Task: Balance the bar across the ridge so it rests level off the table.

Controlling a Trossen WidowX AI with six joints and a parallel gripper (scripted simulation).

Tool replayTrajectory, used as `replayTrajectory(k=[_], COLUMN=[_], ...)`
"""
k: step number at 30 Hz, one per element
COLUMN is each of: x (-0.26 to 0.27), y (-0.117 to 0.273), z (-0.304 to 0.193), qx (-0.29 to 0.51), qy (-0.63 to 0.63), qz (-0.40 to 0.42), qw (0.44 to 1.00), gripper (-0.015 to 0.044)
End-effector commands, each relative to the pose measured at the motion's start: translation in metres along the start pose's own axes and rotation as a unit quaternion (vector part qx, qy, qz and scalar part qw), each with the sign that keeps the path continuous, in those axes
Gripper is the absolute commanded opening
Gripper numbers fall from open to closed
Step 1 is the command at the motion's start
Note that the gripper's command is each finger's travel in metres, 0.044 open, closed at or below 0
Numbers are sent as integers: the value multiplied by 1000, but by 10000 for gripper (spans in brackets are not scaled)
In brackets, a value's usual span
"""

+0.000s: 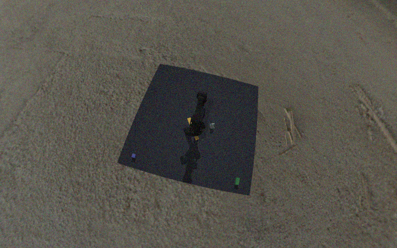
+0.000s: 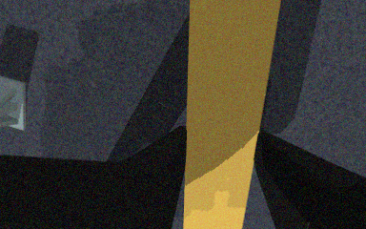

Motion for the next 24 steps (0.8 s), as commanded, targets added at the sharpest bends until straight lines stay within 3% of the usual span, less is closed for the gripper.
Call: replayTrajectory(k=[1,24], x=[0,73], y=[13,21], z=[-2,0], qx=[-3,-4], qy=[2,-40], qz=[-4,-1], qw=[1000,999], gripper=[0,0])
Point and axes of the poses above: the point midway between the two fingers, 35 mm back from their tips, its own y axis back along the fingers, its own x axis across the jaws, z = x × y, the point moved 10 cm from there along y, back along the fingers, and after that the axes turned 12 degrees about -y, right-handed, at the moved point
